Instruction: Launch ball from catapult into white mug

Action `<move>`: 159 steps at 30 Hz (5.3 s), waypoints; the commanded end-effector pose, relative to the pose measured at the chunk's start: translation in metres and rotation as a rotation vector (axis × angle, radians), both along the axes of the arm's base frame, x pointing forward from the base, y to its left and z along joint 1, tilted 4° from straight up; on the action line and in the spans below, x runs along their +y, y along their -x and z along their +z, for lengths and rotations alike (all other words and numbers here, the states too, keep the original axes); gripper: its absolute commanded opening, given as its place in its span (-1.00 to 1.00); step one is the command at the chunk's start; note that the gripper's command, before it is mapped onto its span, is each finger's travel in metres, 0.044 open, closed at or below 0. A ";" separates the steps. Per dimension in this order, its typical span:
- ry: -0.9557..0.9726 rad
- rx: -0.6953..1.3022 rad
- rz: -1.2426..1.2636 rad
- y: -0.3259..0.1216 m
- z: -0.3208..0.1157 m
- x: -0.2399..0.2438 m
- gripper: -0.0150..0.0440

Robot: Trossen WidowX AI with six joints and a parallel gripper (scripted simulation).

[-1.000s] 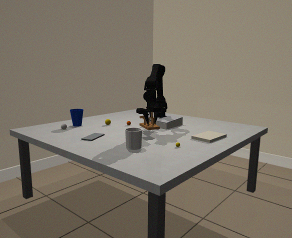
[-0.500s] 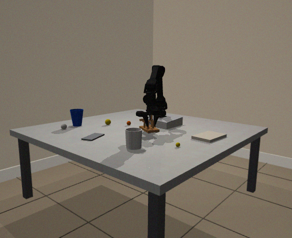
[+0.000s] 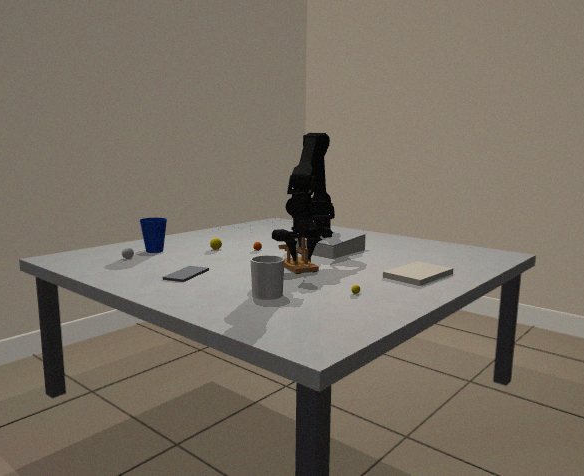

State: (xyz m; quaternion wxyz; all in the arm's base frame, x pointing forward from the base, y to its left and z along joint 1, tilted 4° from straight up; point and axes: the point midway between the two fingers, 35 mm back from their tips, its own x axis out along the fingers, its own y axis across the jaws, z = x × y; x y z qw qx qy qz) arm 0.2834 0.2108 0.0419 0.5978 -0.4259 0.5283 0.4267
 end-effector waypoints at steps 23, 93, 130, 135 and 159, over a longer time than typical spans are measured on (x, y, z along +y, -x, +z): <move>0.000 0.000 -0.001 0.000 0.040 0.000 1.00; -0.005 -0.006 -0.002 0.000 -0.001 0.000 0.38; -0.046 0.033 -0.590 -0.004 0.046 -0.007 -0.49; -0.054 0.039 -0.707 -0.011 0.046 -0.012 -0.49; -0.054 0.039 -0.708 -0.016 0.016 -0.012 -0.49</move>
